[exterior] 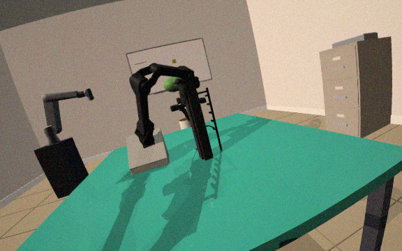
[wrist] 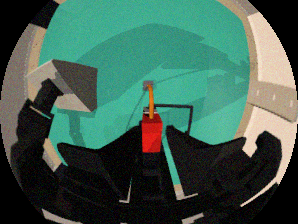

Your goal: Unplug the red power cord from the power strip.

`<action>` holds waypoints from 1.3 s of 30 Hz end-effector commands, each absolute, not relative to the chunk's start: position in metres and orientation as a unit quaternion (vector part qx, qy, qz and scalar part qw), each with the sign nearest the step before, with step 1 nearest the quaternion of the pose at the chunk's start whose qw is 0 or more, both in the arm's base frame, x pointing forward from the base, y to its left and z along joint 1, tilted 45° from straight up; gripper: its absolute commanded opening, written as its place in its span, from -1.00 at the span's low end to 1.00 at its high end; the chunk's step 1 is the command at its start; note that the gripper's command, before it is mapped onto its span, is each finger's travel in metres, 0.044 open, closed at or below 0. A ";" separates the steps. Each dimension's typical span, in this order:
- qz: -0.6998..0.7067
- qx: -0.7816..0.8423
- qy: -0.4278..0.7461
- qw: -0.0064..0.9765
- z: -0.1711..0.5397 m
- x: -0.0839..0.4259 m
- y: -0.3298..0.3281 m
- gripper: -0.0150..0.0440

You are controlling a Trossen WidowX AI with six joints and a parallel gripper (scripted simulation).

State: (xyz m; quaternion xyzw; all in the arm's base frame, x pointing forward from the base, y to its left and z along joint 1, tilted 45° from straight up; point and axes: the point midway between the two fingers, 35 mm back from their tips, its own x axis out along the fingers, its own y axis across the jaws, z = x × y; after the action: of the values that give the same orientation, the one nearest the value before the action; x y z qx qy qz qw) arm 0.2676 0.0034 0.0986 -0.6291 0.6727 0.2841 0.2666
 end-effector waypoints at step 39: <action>0.285 -0.629 0.672 0.267 0.084 0.268 0.005 -0.49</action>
State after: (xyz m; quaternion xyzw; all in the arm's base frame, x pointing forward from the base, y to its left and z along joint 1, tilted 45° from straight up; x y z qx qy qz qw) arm 0.2672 -0.0067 0.0930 -0.6302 0.6769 0.2777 0.2601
